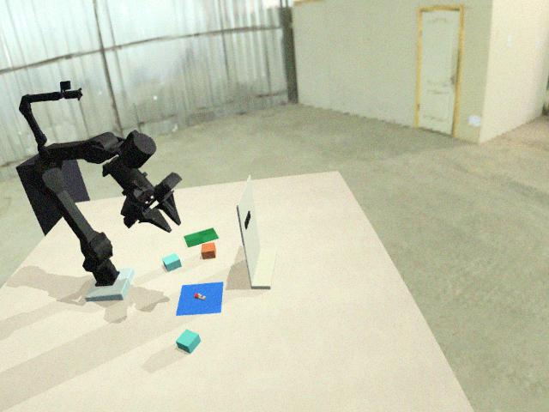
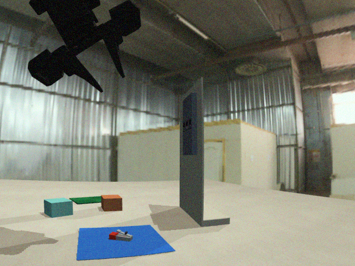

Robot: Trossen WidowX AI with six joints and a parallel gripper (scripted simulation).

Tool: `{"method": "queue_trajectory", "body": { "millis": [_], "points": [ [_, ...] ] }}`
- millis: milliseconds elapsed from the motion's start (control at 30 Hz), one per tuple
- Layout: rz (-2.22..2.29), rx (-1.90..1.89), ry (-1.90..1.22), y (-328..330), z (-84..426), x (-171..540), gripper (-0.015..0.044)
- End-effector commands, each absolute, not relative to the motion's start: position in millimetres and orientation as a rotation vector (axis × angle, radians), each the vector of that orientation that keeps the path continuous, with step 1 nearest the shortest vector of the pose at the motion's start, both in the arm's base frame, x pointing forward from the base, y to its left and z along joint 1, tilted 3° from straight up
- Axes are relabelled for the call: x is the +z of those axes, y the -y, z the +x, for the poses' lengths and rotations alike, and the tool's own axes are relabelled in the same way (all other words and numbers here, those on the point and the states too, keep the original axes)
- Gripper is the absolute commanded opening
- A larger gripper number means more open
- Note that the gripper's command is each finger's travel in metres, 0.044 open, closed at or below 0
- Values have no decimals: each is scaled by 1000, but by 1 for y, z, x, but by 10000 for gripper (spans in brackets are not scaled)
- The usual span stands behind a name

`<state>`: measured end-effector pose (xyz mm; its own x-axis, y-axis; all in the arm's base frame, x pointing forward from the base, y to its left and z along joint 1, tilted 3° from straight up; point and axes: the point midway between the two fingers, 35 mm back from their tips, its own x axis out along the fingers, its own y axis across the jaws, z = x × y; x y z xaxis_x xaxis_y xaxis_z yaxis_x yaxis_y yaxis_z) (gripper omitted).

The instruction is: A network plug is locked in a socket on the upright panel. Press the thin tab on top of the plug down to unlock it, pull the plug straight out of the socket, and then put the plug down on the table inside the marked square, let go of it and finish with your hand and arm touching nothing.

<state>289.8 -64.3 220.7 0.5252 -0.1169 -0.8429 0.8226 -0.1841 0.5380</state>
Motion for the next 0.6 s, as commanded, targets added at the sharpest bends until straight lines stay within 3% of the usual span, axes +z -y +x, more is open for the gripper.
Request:
{"method": "queue_trajectory", "body": {
  "millis": [0, 267, 567],
  "points": [
    [1528, -946, -632, 64, 290, 225, 235],
    [1528, -946, -632, 64, 290, 225, 440],
    [1528, -946, -632, 64, 290, 225, 440]
  ]
}}
